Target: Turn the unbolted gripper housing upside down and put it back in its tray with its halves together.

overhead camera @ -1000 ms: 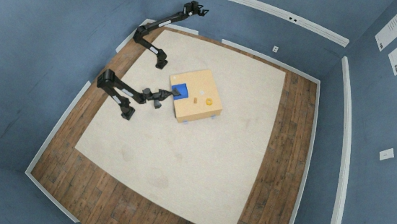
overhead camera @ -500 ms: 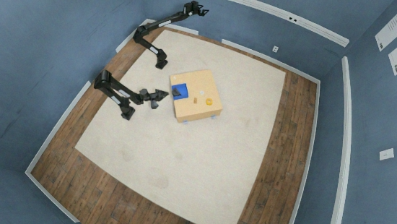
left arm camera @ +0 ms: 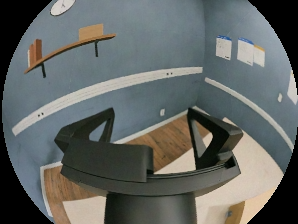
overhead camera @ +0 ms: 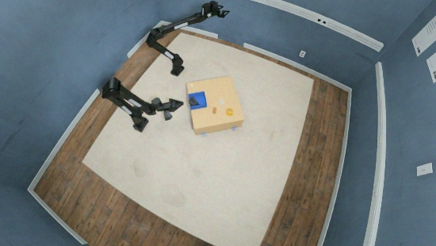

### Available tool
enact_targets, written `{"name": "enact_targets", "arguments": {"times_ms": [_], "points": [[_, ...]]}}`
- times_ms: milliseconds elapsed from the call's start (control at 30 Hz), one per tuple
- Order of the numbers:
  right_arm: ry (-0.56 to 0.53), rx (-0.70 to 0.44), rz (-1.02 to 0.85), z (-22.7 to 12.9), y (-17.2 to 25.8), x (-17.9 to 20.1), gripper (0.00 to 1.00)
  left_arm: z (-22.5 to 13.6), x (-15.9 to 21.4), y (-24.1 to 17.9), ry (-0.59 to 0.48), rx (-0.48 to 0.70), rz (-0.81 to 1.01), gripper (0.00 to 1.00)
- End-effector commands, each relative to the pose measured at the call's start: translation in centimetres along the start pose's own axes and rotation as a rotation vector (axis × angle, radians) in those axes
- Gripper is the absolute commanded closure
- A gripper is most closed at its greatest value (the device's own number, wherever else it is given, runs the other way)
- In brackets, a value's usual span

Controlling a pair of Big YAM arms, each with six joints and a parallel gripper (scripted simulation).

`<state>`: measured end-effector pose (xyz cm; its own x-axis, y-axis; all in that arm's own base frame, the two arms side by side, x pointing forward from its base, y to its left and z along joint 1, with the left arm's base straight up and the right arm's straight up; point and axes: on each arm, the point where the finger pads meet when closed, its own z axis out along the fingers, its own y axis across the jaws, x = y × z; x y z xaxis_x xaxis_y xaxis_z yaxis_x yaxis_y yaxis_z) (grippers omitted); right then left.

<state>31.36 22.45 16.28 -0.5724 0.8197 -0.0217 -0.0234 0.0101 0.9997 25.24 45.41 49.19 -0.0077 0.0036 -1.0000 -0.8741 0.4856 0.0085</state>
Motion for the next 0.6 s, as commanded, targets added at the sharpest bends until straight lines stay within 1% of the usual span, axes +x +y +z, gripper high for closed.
{"name": "enact_targets", "arguments": {"times_ms": [0, 67, 133, 167, 233, 267, 500, 567], "points": [[0.000, -0.056, -0.001, 2.0, 2.0, 0.2, 0.86, 0.1, -1.8, 0.1, -0.036, -0.001, -0.017, 0.00], [0.002, -0.080, -0.001, 1.9, 2.3, 0.4, 0.86, 0.1, -1.8, 0.1, -0.036, -0.001, -0.017, 0.00], [0.003, -0.044, -0.002, 0.6, 0.9, 0.4, 0.86, 0.1, -1.8, 0.1, -0.036, -0.001, -0.017, 0.00], [-0.003, -0.048, -0.002, 1.8, 1.9, -0.3, 0.86, 0.1, -1.8, 0.1, -0.036, -0.001, -0.017, 0.00], [-0.004, -0.055, -0.002, 1.7, 2.4, -0.3, 0.86, 0.1, -1.8, 0.1, -0.036, -0.001, -0.017, 0.00], [-0.005, -0.092, -0.003, 1.9, 3.6, -0.3, 0.86, 0.1, -1.8, 0.1, -0.036, -0.001, -0.017, 0.00], [-0.005, -0.152, -0.002, 1.4, 6.0, -0.3, 0.86, 0.1, -1.8, 0.1, -0.036, -0.001, -0.017, 0.00], [-0.005, -0.152, -0.002, 1.4, 6.0, -0.3, 0.86, 0.1, -1.8, 0.1, -0.036, -0.001, -0.017, 0.00]]}}
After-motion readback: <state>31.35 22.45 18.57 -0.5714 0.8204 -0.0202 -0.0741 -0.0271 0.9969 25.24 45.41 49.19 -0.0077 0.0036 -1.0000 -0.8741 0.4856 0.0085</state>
